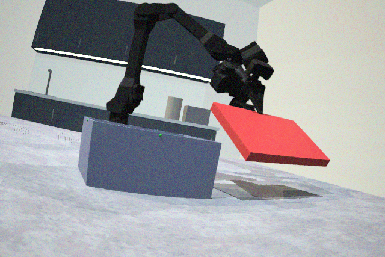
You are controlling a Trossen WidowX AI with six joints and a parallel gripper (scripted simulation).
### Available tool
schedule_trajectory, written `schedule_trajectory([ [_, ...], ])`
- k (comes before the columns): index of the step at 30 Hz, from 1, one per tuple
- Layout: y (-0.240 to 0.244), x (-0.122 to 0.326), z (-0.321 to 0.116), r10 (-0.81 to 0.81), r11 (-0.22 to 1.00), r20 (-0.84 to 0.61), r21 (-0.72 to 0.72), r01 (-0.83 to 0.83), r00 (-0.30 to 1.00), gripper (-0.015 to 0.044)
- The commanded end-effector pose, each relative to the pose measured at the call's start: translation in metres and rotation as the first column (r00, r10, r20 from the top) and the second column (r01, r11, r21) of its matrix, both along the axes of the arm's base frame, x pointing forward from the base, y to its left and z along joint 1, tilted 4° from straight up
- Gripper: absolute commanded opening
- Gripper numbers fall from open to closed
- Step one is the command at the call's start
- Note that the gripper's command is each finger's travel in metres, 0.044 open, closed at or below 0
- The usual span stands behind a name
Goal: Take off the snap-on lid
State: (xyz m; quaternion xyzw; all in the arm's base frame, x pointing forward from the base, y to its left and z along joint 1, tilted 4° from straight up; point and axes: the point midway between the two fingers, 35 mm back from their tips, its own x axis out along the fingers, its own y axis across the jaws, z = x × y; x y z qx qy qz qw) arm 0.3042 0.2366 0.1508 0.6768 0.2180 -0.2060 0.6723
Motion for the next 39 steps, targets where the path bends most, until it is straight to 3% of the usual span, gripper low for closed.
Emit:
schedule_trajectory([
  [1,-0.001,0.000,-0.005,0.001,1.000,-0.002,-0.007,-0.001,1.000,0.0000],
  [39,-0.001,0.003,-0.036,0.001,1.000,-0.002,-0.008,-0.001,1.000,0.0000],
])
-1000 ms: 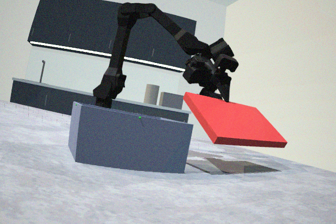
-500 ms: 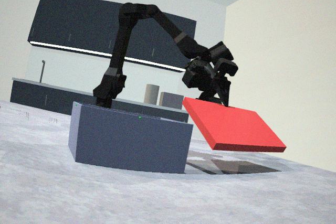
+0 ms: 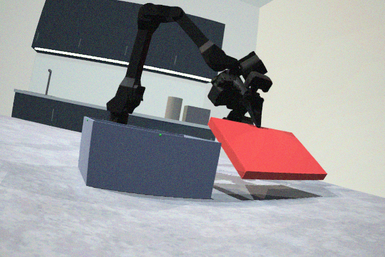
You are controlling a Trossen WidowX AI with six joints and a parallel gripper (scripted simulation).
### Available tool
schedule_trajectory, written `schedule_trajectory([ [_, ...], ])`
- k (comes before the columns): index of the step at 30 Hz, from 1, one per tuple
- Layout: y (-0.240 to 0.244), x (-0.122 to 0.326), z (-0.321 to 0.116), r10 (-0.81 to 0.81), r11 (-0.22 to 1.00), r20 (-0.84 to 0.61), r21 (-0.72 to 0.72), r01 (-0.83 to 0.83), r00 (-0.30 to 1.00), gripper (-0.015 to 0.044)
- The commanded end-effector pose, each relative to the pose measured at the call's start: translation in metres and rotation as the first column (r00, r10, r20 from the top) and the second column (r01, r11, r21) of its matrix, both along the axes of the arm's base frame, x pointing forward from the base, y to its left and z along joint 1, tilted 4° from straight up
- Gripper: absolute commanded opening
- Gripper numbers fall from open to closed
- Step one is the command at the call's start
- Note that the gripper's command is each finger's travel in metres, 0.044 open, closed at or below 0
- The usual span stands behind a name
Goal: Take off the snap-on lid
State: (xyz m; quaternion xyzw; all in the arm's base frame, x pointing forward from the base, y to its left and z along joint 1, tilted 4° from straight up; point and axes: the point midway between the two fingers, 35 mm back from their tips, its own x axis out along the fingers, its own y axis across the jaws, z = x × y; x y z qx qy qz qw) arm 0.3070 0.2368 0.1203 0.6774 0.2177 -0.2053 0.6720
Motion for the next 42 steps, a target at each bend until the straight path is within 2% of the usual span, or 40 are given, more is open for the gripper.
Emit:
schedule_trajectory([
  [1,-0.001,0.000,-0.006,0.001,1.000,-0.003,-0.009,-0.001,1.000,0.0000],
  [42,-0.001,0.003,-0.039,0.001,1.000,-0.003,-0.009,-0.001,1.000,0.0000],
])
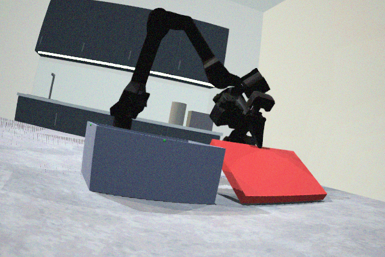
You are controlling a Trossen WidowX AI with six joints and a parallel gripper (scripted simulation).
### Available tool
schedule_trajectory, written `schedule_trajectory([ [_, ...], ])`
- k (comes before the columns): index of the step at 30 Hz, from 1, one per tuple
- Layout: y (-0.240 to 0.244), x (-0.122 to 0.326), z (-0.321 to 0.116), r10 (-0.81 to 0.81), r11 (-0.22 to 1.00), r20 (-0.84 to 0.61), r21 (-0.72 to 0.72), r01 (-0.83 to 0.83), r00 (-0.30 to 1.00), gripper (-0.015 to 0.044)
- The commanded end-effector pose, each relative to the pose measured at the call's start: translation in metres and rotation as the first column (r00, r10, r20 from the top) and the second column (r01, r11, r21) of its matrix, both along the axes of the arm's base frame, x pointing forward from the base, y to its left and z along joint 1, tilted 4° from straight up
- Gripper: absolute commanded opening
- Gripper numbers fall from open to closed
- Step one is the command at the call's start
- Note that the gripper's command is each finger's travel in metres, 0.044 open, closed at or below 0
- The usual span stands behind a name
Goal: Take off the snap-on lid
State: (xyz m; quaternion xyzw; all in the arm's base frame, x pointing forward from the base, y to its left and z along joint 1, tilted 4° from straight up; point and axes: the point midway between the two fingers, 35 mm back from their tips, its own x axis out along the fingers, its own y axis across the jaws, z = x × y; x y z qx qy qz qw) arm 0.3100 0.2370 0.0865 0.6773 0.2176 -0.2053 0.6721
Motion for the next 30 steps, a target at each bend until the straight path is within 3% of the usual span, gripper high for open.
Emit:
schedule_trajectory([
  [1,-0.001,0.000,-0.006,0.001,1.000,-0.003,-0.009,-0.001,1.000,0.0000],
  [30,-0.001,0.002,-0.029,0.001,1.000,-0.003,-0.009,-0.001,1.000,0.0000],
])
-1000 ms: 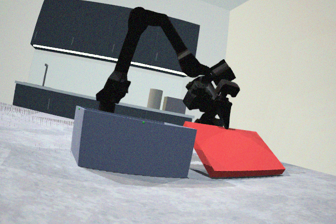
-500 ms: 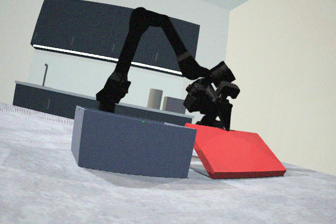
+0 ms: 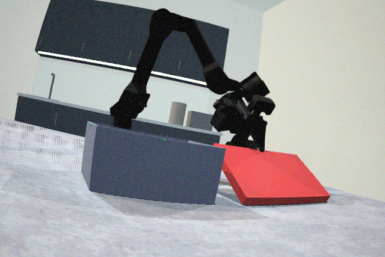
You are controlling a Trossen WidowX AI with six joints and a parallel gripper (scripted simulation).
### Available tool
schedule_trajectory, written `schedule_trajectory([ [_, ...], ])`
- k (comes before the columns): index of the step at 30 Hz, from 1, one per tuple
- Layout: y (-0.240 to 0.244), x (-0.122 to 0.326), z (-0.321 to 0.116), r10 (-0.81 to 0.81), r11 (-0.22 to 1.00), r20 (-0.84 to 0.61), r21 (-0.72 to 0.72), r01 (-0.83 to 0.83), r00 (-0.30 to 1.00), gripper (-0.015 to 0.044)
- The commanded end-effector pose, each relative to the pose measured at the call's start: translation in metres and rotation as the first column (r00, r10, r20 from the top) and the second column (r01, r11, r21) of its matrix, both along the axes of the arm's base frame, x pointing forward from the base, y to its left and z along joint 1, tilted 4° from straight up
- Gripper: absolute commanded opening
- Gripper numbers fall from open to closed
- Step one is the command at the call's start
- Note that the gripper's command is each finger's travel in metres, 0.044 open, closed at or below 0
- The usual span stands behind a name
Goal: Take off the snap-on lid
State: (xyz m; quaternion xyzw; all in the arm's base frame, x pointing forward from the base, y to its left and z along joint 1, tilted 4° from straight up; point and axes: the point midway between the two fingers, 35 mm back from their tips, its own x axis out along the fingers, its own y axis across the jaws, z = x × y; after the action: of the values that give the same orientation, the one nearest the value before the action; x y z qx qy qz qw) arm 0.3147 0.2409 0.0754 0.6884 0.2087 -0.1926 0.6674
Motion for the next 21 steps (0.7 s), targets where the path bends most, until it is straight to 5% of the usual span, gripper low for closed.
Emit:
schedule_trajectory([
  [1,-0.005,-0.003,-0.019,0.002,0.999,-0.035,-0.032,-0.003,0.999,0.0000],
  [21,-0.005,-0.002,-0.032,0.002,0.999,-0.035,-0.033,-0.003,0.999,0.0000],
])
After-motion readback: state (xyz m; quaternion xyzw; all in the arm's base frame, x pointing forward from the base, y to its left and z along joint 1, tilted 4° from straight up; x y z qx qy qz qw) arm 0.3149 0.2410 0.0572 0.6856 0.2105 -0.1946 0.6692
